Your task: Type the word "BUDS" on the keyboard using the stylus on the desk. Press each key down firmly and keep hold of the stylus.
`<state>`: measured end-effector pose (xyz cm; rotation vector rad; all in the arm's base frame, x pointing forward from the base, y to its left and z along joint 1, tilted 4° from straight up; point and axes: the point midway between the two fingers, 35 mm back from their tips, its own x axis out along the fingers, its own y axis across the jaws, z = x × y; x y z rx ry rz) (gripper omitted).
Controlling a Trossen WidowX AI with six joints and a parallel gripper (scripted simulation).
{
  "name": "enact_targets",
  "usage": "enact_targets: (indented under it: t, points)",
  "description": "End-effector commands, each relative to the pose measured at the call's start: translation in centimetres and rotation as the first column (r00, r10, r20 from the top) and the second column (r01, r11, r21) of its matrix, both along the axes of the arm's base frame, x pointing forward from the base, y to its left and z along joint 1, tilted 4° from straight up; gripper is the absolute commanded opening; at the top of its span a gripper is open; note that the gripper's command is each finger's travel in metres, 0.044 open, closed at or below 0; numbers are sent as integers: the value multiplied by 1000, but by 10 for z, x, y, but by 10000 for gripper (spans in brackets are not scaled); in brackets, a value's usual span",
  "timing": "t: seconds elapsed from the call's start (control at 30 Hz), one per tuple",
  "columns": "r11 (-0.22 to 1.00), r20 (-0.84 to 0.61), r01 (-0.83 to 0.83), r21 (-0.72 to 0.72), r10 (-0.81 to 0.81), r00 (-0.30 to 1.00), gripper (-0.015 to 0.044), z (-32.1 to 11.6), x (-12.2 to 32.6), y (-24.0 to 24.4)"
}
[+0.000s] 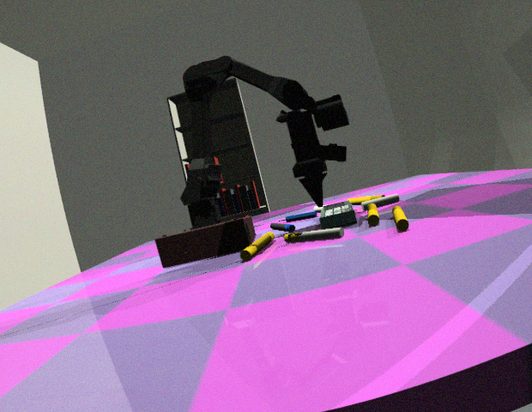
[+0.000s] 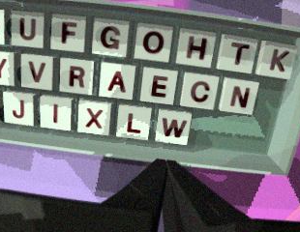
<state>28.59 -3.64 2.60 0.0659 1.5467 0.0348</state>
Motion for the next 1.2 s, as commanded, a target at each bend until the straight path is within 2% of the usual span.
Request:
enact_targets:
  t: [0.0, 0.1, 0.27, 0.33, 0.67, 0.8, 0.87, 1.13, 1.17]
  points:
    - [1000, 2, 5, 1, -5, 1000, 0, 0, -2, 1]
    - [1000, 2, 5, 2, -5, 1000, 0, 1, 0, 10]
    - [1000, 2, 5, 9, -5, 1000, 0, 5, 1, 76]
    - [1000, 2, 5, 10, -5, 1000, 0, 6, 0, 85]
    - [1000, 2, 5, 10, -5, 1000, 0, 8, 1, 85]
    - [1000, 3, 5, 9, -5, 1000, 0, 56, 0, 81]
    - [1000, 3, 5, 9, -5, 1000, 0, 66, -1, 81]
    - [1000, 18, 8, 12, -8, 1000, 0, 64, 2, 81]
    - [1000, 16, 8, 12, -8, 1000, 26, 64, 2, 81]
